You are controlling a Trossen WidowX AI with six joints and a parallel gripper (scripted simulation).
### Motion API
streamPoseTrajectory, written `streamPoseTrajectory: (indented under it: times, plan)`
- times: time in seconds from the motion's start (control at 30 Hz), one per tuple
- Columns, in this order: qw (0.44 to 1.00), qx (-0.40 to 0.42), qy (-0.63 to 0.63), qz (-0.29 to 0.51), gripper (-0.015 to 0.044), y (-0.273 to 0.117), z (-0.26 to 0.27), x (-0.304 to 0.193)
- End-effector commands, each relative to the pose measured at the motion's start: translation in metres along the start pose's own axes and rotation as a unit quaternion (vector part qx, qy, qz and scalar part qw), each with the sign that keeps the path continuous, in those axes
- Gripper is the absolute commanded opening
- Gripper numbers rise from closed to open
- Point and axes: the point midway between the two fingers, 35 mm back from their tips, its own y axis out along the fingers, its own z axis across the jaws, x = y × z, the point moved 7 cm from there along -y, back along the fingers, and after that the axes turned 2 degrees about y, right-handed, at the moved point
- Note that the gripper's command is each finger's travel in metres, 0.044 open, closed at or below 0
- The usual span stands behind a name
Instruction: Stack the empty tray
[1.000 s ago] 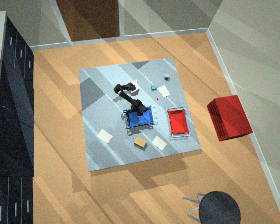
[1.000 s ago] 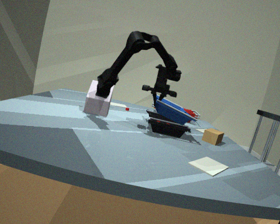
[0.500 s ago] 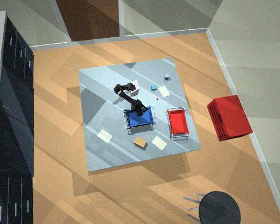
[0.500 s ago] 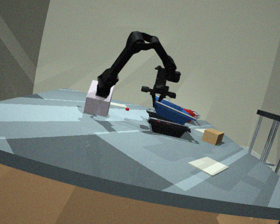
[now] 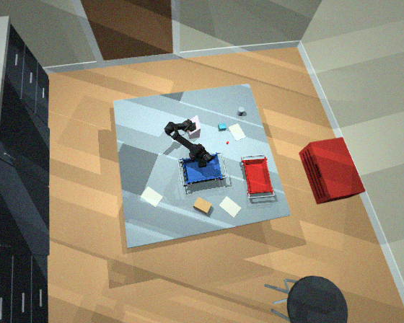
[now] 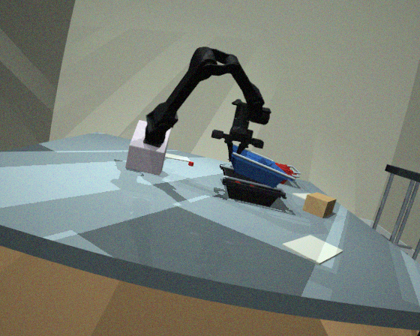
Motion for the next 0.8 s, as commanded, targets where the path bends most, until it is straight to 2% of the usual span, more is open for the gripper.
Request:
streamPoseTrajectory:
  times: [0.0, 0.77]
  plan:
    - [1.000, -0.009, -0.002, 0.000, 0.0000, 0.0066, -0.0027, 0.0021]
    - [1.000, -0.009, -0.002, 0.000, 0.0000, 0.0132, -0.0047, 0.0021]
